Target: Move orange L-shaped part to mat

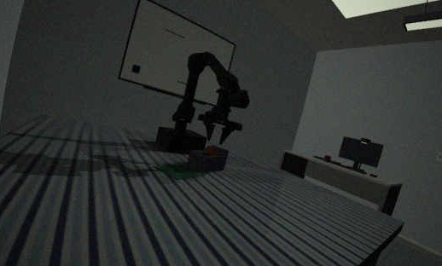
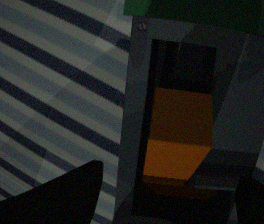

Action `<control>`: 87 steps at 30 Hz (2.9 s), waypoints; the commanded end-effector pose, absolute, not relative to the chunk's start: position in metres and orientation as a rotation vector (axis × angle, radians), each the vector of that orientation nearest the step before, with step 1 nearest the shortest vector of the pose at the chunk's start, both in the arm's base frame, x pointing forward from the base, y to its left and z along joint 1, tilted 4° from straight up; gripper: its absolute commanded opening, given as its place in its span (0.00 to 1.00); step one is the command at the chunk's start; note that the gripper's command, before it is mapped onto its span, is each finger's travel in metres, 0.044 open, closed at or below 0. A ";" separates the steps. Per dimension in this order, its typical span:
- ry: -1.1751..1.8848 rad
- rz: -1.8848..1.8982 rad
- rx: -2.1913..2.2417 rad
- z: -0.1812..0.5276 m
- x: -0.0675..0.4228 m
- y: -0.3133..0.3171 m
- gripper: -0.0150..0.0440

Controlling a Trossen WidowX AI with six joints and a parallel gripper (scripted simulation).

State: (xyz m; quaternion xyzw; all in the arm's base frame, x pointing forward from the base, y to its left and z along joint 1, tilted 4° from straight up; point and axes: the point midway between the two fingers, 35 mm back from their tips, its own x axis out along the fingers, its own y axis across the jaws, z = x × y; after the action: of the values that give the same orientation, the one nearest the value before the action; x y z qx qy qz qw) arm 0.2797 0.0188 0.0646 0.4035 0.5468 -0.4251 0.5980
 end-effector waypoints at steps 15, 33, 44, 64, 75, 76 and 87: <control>1.271 -0.999 0.935 0.034 0.280 0.016 0.73; 1.265 -0.996 0.945 0.019 0.281 0.015 0.64; 1.265 -0.996 0.945 0.019 0.281 0.015 0.42; 1.269 -0.998 0.939 0.032 0.280 0.016 0.25; 1.271 -0.999 0.936 0.048 0.279 0.017 0.25; 1.271 -0.999 0.936 0.050 0.279 0.017 0.25; 1.271 -0.999 0.935 0.067 0.279 0.019 0.25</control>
State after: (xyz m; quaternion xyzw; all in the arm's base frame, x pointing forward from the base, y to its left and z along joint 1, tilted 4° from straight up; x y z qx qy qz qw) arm 0.2777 0.0163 0.0577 0.3951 0.5498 -0.4343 0.5942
